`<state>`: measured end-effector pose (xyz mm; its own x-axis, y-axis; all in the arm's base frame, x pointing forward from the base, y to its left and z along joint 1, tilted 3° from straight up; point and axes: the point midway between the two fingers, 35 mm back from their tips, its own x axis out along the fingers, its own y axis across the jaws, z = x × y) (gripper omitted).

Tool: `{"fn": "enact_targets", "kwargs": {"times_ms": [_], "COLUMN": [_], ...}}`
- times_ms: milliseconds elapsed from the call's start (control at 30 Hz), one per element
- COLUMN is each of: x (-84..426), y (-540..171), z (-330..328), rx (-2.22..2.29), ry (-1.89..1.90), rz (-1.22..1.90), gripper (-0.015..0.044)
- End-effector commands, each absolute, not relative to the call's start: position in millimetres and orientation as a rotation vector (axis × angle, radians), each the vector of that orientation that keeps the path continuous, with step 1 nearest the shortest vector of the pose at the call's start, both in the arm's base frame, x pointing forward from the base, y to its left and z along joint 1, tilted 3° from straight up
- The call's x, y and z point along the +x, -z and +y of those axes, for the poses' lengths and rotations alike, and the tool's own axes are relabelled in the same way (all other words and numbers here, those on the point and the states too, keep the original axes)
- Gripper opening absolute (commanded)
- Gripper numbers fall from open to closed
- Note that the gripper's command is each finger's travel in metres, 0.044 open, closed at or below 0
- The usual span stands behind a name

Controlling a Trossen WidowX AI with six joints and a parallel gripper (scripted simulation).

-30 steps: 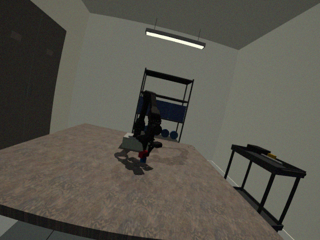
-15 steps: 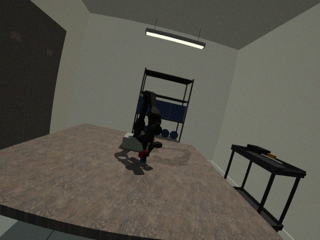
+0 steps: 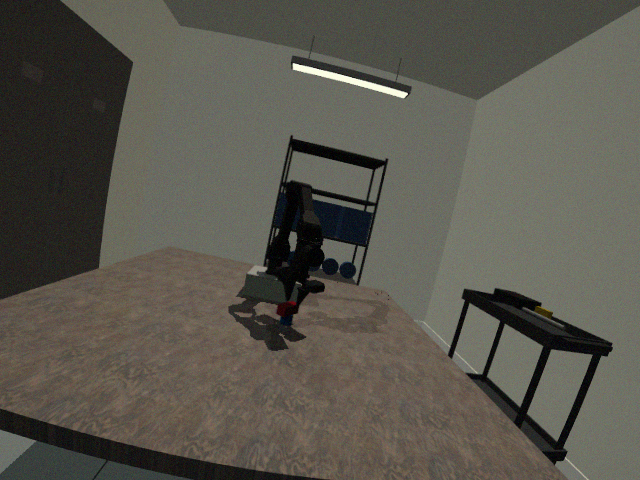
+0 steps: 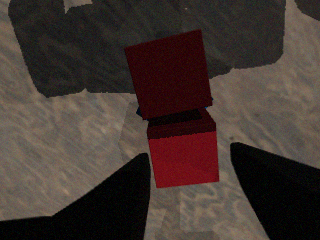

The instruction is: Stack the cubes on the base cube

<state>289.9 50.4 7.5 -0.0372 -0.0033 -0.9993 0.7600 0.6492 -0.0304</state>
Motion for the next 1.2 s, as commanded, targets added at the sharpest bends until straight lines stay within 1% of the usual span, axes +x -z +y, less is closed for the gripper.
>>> {"fn": "enact_targets", "kwargs": {"times_ms": [0,1100,1167], "x": [293.1,294.5,293.8], "y": [-15.5,-61.0,-62.9], "z": [50.9,50.8,50.7], "rx": [0.667,0.667,0.667], "ry": [0.686,0.686,0.688], "rz": [1.486,1.486,1.489], "gripper": [0.0205,0.0205,0.0258]}}
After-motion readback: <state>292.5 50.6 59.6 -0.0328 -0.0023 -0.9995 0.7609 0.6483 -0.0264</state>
